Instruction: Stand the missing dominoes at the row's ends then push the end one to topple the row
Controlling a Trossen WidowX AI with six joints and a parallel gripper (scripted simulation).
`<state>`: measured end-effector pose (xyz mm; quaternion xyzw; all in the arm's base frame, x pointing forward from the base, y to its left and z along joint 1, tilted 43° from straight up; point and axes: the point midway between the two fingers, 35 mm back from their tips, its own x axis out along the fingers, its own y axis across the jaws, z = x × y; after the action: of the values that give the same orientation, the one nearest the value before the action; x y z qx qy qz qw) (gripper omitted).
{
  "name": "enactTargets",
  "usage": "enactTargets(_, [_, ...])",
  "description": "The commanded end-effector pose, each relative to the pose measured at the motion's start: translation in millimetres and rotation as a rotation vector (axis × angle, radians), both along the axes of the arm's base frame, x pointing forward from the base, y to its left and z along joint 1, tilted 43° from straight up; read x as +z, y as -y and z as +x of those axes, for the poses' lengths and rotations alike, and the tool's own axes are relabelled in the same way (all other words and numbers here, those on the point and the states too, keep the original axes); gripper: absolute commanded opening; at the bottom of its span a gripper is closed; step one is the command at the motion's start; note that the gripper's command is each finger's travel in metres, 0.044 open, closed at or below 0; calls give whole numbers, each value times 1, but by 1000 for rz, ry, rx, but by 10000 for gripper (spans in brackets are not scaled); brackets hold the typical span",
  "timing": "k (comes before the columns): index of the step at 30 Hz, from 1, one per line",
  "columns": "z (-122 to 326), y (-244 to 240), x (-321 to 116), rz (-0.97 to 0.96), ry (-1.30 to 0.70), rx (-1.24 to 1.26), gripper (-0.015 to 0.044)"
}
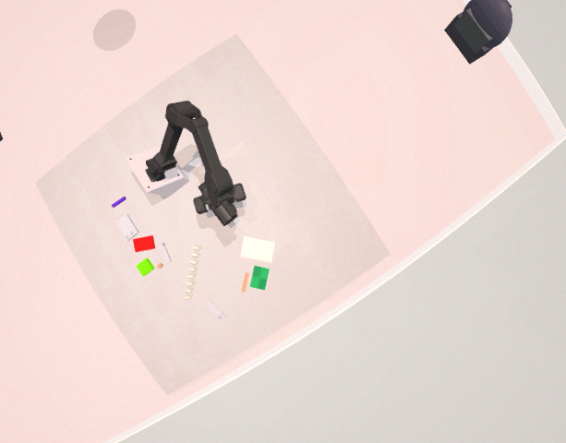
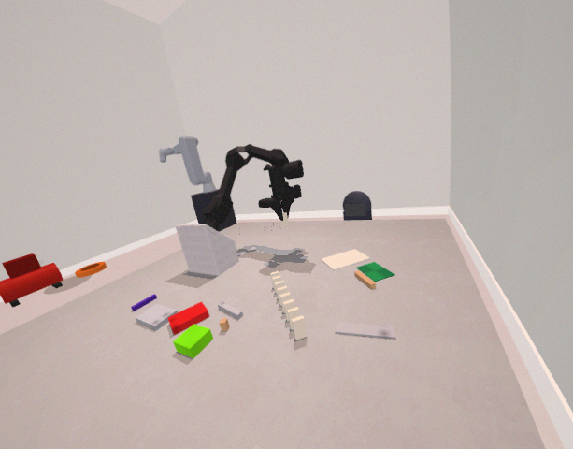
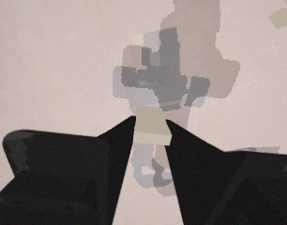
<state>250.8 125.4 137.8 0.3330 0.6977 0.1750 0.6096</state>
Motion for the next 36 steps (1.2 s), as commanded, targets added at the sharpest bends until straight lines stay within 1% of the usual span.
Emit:
enactTargets(1, [-3, 5, 9, 8, 1, 10, 107])
enactTargets(4, [10, 18, -3, -4, -33, -33, 107])
enactTargets(10, [52, 83, -63, -34, -183, -206, 107])
enactTargets(15, [63, 143, -120, -31, -312, -342, 107])
enactTargets(17, [62, 158, -135, -26, -345, -375, 107])
enactTargets(22, [63, 157, -140, -26, -348, -380, 107])
enactTargets(36, [64, 98, -207, -27, -347, -381, 107])
